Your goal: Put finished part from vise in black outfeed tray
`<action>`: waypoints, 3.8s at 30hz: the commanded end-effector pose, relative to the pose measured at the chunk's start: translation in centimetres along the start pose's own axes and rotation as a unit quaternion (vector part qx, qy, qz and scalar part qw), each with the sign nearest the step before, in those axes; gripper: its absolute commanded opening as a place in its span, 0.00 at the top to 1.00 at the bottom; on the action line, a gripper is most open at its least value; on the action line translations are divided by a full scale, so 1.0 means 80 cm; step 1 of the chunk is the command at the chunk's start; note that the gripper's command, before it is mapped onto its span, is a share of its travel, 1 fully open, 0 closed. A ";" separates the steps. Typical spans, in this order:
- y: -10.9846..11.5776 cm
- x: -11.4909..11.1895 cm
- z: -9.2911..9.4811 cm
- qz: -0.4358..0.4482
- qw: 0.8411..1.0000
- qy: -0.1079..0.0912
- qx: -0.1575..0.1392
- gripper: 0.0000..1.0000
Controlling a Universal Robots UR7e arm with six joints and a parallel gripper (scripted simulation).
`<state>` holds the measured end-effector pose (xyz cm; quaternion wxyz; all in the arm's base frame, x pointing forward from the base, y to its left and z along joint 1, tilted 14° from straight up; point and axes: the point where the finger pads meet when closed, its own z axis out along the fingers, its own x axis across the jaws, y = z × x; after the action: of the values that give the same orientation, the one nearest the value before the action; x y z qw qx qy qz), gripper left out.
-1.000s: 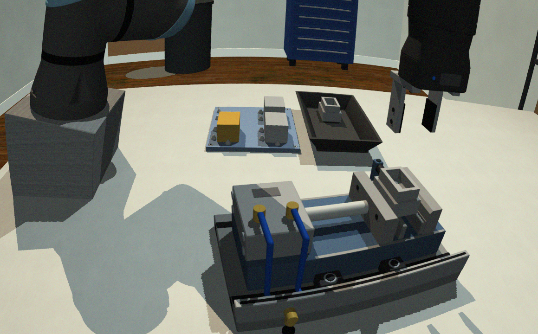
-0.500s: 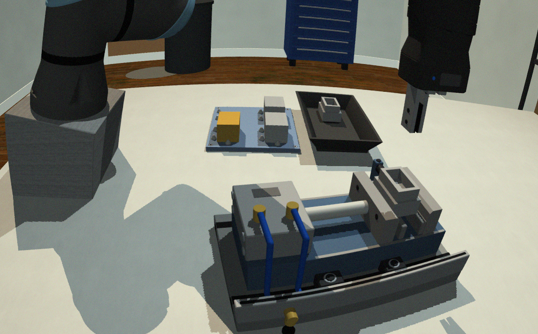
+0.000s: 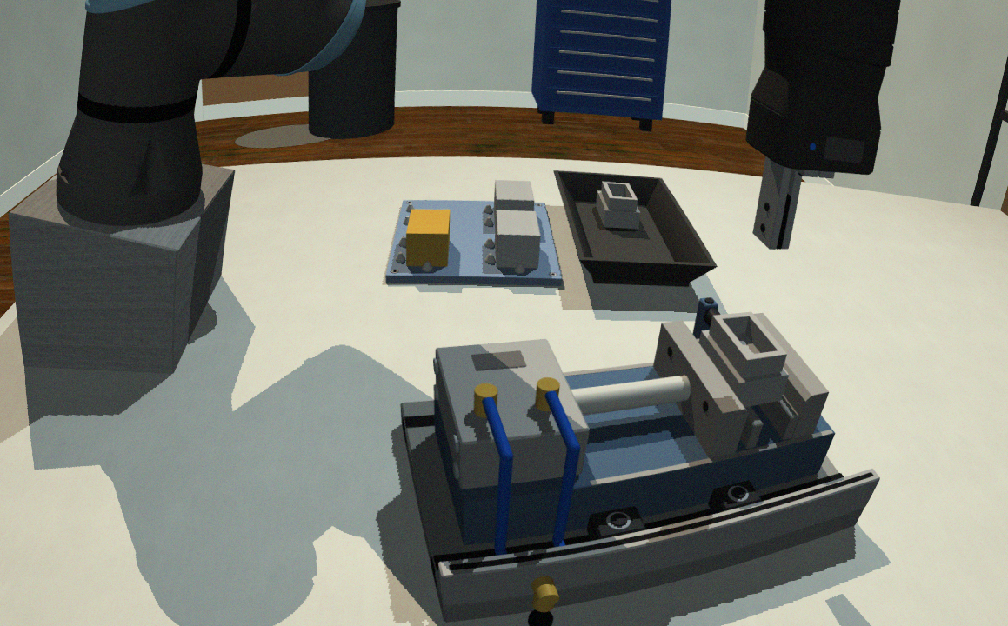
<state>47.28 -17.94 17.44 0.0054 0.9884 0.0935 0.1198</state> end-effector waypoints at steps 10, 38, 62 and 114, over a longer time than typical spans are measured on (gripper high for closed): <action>0.000 0.000 -0.001 0.000 1.000 0.001 -0.001 1.00; 0.000 0.000 -0.001 0.000 1.000 0.001 -0.001 0.00; 0.000 0.000 0.007 0.000 1.000 0.001 -0.001 0.00; 0.001 0.000 0.078 0.000 1.000 0.001 -0.001 0.00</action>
<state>48.73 -17.89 11.34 0.0054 0.9883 0.0937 0.1202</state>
